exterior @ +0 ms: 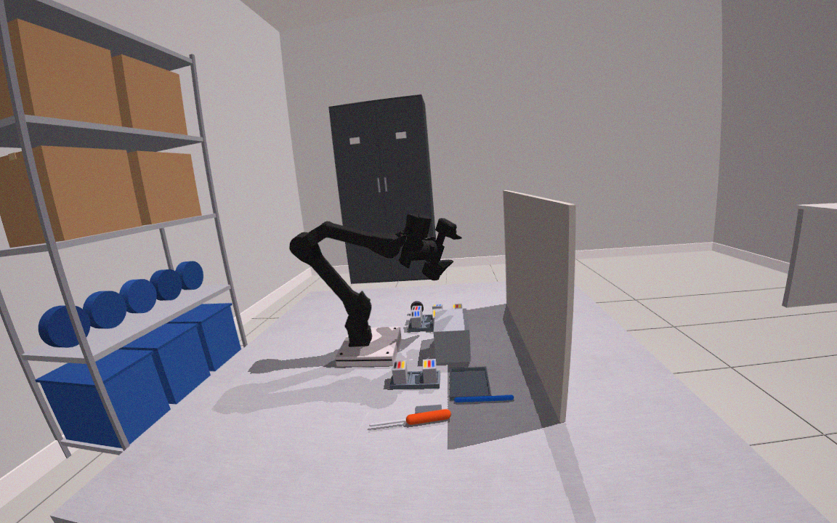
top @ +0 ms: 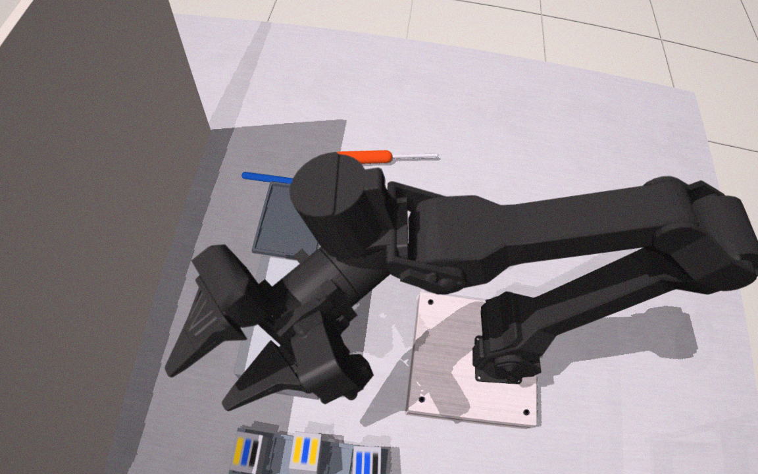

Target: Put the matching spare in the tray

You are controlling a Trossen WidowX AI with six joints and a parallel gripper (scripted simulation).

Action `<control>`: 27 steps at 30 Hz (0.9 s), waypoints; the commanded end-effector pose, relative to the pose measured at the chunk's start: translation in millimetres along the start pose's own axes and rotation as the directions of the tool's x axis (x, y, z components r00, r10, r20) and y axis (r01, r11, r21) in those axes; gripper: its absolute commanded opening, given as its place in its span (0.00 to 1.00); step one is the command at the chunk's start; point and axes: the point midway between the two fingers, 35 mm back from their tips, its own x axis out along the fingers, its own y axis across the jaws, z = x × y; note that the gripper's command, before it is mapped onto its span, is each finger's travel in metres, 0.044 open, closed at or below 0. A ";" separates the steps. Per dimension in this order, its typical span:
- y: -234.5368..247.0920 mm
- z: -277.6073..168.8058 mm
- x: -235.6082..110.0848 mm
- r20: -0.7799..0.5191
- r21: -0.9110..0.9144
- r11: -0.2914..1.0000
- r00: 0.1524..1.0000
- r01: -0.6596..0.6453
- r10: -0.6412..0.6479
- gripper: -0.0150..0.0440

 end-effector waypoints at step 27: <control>1.9 -118.9 10.6 -0.378 0.917 0.211 0.566 0.339 0.733 1.00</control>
